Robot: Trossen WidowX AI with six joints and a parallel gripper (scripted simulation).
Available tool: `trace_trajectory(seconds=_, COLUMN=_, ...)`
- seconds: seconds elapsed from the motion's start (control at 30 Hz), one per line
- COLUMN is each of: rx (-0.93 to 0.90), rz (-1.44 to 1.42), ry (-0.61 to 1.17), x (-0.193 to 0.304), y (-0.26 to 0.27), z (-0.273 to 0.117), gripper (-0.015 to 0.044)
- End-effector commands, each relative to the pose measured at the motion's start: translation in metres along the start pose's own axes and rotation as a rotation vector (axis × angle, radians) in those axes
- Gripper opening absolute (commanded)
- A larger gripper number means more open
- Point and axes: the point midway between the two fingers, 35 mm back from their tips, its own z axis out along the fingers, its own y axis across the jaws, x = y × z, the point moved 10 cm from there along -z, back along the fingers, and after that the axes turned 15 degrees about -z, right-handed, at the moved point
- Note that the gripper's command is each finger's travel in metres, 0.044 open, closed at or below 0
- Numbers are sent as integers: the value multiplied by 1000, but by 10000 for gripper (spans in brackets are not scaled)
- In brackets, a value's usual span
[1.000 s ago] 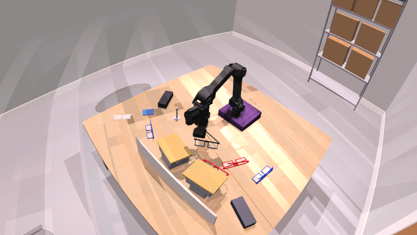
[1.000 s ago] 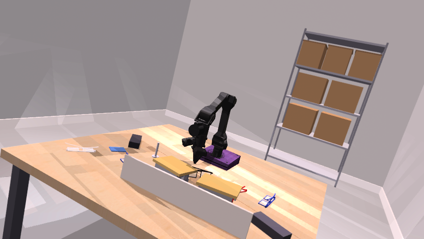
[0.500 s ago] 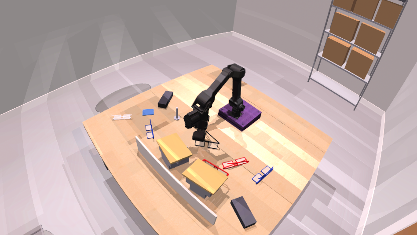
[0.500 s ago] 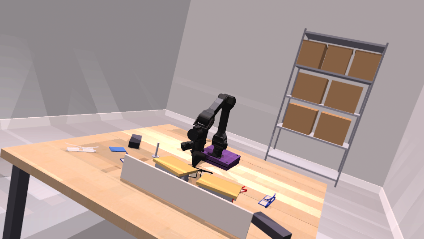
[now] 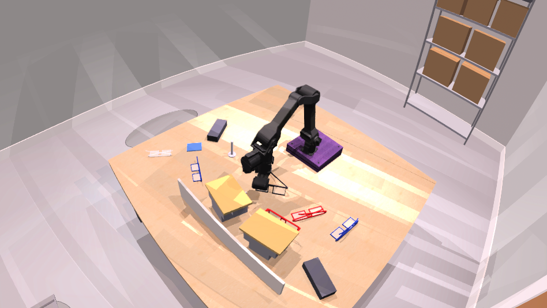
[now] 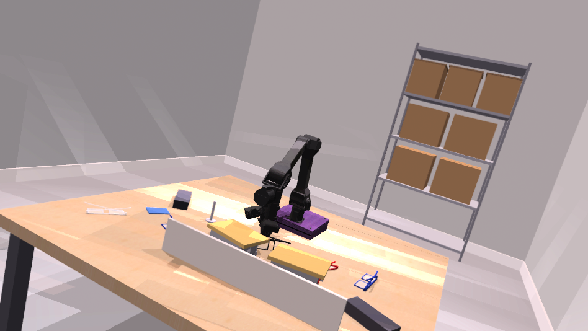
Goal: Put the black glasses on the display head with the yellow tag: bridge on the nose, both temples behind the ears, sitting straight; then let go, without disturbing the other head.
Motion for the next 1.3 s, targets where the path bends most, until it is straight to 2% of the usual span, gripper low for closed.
trace_trajectory(seconds=0.0, rx=-1, rz=6, ry=4, x=0, y=1, z=9, gripper=120)
trace_trajectory(seconds=0.5, rx=-1, rz=6, ry=4, x=1, y=-3, z=14, gripper=120)
trace_trajectory(seconds=1.1, rx=3, rz=3, ry=4, x=1, y=-1, z=14, gripper=0)
trace_trajectory(seconds=1.27, rx=3, rz=3, ry=4, x=1, y=-1, z=13, gripper=0)
